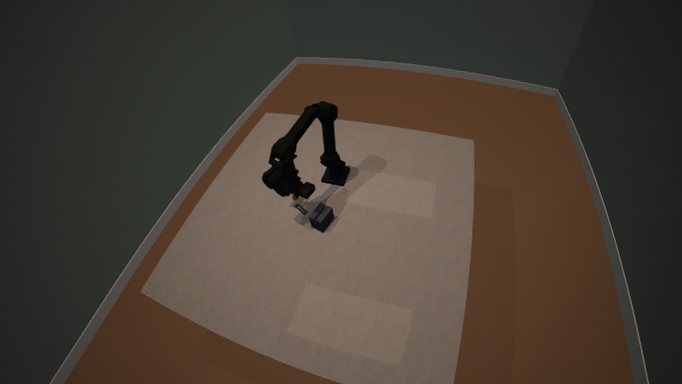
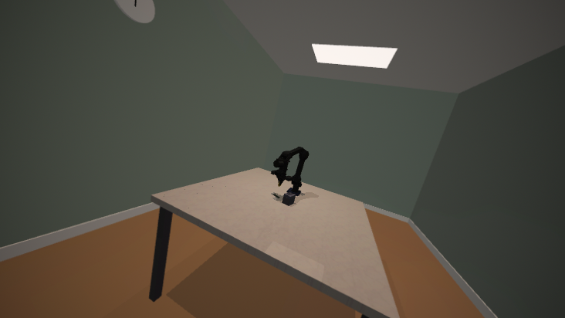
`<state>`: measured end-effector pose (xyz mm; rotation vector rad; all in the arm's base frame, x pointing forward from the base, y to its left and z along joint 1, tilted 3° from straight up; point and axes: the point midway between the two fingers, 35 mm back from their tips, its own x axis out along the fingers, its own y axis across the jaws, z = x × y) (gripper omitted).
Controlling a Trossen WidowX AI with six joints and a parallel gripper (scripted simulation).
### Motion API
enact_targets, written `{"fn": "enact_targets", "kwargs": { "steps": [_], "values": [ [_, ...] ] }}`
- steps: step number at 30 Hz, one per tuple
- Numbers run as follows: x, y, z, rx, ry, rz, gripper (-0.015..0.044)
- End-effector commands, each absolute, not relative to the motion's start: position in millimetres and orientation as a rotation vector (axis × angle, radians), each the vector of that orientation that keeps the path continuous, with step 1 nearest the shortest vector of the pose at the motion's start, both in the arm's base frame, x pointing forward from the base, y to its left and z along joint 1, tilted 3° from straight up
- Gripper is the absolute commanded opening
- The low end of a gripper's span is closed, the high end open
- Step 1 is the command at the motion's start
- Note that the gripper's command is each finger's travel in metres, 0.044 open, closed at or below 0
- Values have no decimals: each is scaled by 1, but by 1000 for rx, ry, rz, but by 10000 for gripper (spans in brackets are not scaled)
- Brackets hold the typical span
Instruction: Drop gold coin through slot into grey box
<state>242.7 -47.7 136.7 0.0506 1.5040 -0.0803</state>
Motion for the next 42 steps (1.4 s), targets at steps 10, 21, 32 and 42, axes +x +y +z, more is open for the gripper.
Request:
{"fn": "enact_targets", "kwargs": {
  "steps": [10,21,32,42],
  "values": [
    [251,-18,137,55,1504,-86,0],
    [254,10,136,58,1505,-83,0],
    [255,39,136,60,1504,-81,0],
    [254,65,136,61,1503,-79,0]
  ]
}}
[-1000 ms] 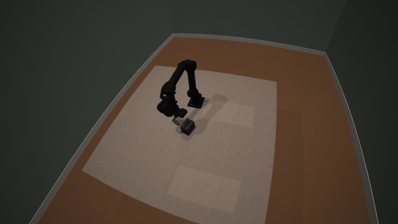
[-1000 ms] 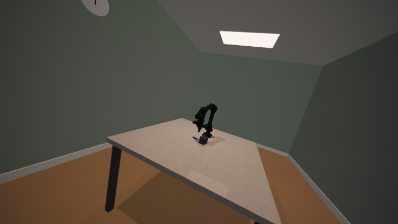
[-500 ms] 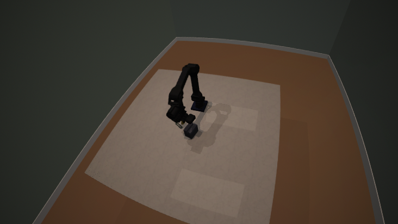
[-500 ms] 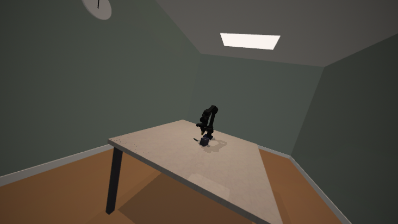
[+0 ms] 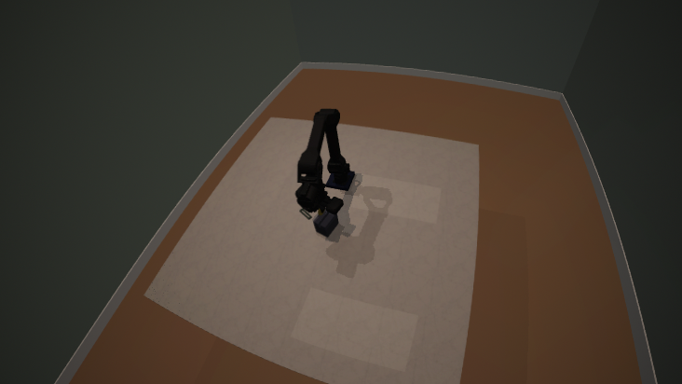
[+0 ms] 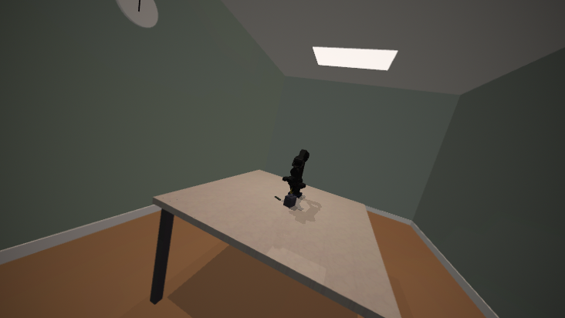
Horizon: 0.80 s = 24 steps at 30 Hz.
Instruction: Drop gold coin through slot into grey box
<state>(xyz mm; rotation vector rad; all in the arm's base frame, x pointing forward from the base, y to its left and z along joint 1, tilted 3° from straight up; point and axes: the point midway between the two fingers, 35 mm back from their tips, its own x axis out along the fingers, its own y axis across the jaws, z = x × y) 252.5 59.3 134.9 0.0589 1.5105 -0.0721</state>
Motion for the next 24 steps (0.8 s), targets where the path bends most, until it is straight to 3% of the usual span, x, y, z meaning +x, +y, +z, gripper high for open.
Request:
{"fn": "enact_targets", "kwargs": {
  "steps": [1,24],
  "values": [
    [253,67,136,61,1503,-79,0],
    [254,68,137,71,1510,-82,0]
  ]
}}
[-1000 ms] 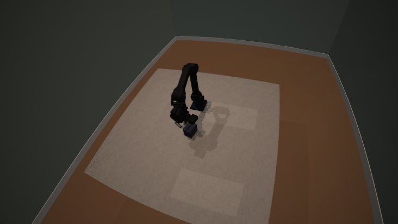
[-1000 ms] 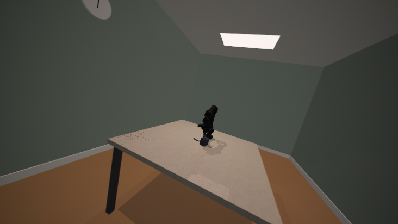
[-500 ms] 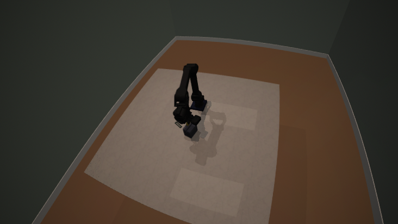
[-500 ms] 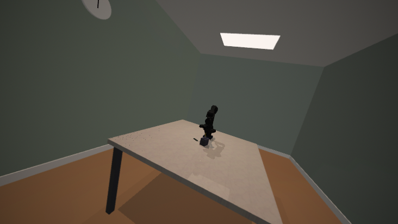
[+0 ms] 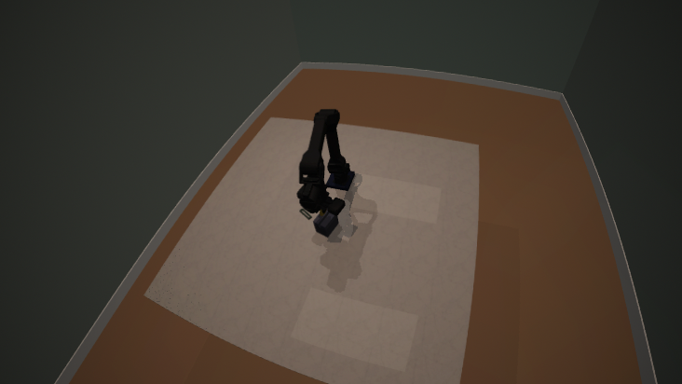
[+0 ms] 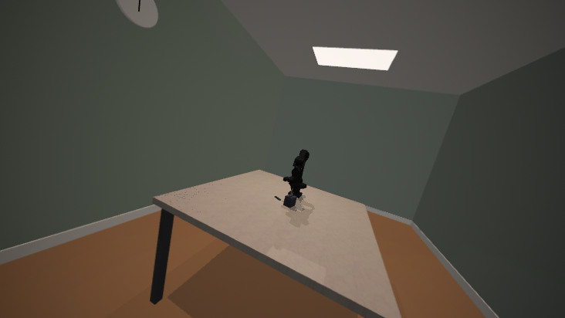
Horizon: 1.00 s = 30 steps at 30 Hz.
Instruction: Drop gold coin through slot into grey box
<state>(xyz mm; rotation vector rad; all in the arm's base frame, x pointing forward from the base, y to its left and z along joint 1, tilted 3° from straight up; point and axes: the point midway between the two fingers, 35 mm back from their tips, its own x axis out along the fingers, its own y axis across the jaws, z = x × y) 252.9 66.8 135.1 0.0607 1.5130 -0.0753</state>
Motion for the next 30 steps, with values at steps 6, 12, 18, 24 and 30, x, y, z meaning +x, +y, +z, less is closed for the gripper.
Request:
{"fn": "enact_targets", "kwargs": {
  "steps": [6,12,18,24,30],
  "values": [
    [253,67,135,62,1513,-77,0],
    [253,67,135,62,1513,-77,0],
    [253,66,131,61,1513,-76,0],
    [252,66,129,58,1513,-73,0],
    [252,66,126,57,1513,-72,0]
  ]
}}
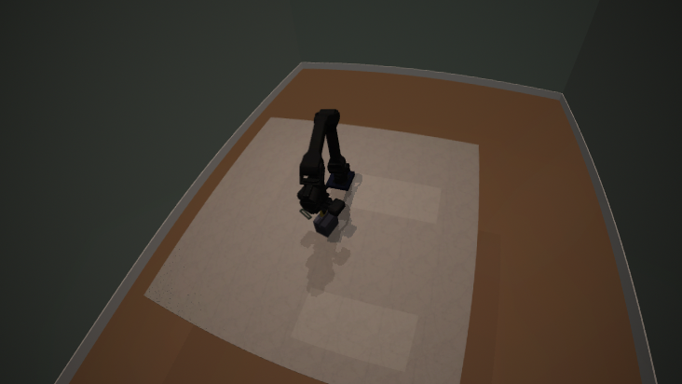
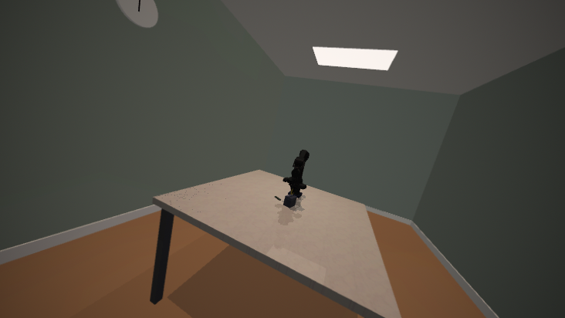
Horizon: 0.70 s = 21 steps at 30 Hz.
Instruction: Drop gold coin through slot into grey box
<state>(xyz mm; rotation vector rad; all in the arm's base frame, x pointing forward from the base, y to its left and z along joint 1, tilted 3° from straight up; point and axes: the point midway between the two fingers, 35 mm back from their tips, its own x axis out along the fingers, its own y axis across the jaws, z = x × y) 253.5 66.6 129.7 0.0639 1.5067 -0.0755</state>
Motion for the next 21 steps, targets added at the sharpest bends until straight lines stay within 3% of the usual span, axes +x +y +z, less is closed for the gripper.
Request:
{"fn": "enact_targets", "kwargs": {
  "steps": [1,21],
  "values": [
    [252,66,126,57,1513,-73,0],
    [253,66,118,59,1513,-74,0]
  ]
}}
